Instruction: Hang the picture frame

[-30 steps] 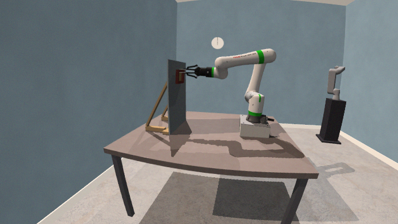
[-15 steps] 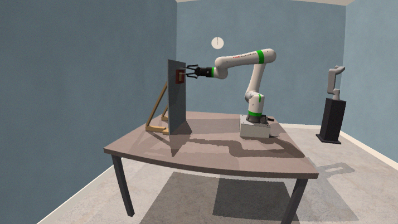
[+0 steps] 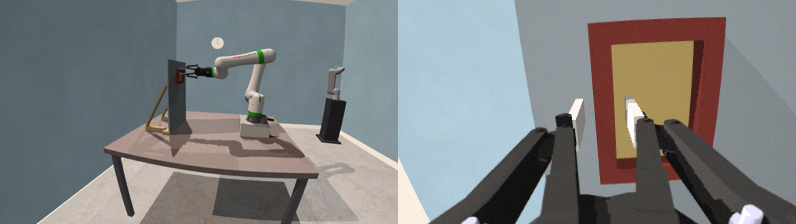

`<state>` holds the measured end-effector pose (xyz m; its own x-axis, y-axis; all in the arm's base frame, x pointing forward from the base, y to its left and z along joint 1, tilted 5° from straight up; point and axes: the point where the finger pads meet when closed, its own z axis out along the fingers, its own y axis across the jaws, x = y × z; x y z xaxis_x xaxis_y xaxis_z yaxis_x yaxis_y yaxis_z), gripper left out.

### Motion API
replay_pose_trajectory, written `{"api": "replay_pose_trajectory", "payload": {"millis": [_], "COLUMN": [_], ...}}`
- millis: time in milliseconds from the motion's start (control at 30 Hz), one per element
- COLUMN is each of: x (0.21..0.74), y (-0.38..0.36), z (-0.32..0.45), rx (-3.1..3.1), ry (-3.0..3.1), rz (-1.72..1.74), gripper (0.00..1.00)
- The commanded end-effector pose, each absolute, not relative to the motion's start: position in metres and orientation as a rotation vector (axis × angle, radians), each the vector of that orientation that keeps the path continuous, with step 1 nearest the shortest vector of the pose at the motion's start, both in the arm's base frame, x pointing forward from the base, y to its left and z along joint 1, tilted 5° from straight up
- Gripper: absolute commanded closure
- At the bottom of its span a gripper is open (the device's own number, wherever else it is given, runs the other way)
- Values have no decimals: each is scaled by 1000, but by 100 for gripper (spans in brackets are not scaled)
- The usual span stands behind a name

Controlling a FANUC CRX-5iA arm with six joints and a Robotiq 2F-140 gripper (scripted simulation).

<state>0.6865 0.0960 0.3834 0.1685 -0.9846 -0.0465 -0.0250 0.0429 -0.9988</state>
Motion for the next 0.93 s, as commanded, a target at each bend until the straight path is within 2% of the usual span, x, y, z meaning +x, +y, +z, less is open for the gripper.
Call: {"api": "replay_pose_trajectory", "payload": {"millis": [0,900], "x": [687,676], "y": [96,94], "z": [384,384], "rx": [-1267,-1267], "ry": [1119,1119], "rz": [-1041,-1041], "gripper": [71,71]}}
